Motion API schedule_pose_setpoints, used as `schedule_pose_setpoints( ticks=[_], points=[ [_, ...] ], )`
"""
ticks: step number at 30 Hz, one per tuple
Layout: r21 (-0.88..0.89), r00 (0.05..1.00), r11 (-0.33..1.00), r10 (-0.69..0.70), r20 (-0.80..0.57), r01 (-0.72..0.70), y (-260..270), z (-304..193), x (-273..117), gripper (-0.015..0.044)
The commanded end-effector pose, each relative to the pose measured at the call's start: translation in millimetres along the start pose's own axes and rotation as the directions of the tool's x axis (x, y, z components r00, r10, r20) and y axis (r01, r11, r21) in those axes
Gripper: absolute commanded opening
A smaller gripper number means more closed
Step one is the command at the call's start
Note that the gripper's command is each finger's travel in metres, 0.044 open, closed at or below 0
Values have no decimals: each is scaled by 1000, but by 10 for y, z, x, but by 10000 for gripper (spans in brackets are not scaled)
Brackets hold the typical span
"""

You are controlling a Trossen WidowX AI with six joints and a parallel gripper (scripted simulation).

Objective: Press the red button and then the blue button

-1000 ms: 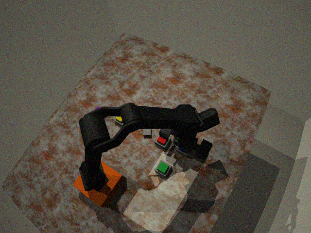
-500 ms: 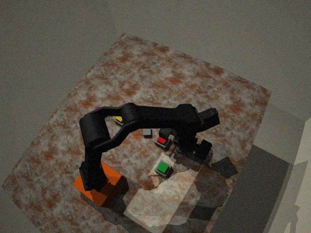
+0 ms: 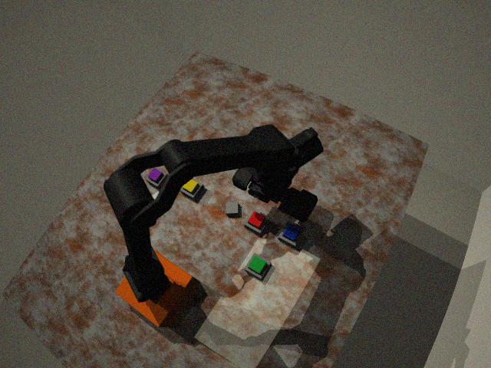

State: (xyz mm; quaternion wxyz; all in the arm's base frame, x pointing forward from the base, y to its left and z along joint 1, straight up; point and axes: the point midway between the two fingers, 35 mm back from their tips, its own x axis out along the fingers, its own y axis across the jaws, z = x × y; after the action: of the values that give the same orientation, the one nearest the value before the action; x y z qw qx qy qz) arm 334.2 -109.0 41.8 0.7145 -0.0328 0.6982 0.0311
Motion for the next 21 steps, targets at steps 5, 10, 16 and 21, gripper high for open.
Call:
schedule_pose_setpoints(
  ticks=[5, 10, 16, 21],
  points=[
    [-10, 1000, 1000, 8, 8, -8, 1317, 169, -227, 387],
    [-10, 1000, 1000, 15, 7, -15, 2073, 25, -342, 400],
    [-10, 1000, 1000, 22, 4, -22, 2904, -379, -484, 400],
    [-10, 1000, 1000, 27, 1, -27, 3403, -805, -586, 400]
  ],
)
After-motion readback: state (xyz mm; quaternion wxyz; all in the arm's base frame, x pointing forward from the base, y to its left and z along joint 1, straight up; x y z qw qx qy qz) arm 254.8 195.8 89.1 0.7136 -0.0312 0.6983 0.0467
